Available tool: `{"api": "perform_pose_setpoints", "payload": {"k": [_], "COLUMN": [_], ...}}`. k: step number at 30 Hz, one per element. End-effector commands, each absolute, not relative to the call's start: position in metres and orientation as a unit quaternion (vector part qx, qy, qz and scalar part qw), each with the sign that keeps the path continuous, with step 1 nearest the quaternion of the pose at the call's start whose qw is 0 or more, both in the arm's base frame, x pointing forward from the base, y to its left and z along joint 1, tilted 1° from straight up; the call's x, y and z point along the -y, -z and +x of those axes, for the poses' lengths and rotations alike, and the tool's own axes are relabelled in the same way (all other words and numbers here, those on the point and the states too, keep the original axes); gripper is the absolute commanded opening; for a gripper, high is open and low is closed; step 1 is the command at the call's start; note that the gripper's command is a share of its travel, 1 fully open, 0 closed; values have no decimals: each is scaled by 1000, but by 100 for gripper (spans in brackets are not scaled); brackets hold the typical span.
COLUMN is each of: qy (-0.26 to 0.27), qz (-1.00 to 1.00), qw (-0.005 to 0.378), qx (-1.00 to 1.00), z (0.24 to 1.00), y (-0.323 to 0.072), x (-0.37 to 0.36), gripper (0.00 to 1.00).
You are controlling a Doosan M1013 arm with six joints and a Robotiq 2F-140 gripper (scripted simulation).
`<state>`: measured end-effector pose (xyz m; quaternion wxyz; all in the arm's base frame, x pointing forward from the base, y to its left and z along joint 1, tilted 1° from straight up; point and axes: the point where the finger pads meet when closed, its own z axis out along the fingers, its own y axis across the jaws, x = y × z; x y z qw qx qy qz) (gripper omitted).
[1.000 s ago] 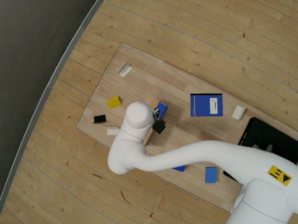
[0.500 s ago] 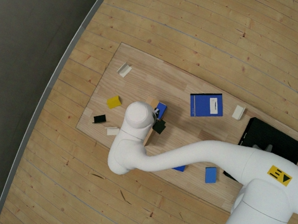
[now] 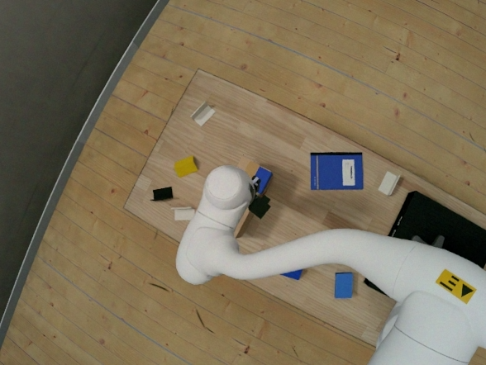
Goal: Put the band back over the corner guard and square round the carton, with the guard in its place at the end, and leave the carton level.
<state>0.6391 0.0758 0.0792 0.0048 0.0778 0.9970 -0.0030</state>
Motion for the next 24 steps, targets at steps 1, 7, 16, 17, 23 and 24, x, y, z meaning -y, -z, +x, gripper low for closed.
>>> {"api": "perform_pose_setpoints", "payload": {"k": [1,7,16,17,23,24], "qy": [4,4,4,4,4,4], "qz": [79,79,79,79,79,79], "qw": [3,3,3,3,3,3], "qx": [-997,-997,-997,-997,-997,-997], "z": [637,637,637,637,637,637], "y": [-74,-73,-71,-71,-70,-70], "x": [-76,-76,-76,-76,-76,-76], "gripper": [18,18,18,18,18,18]}}
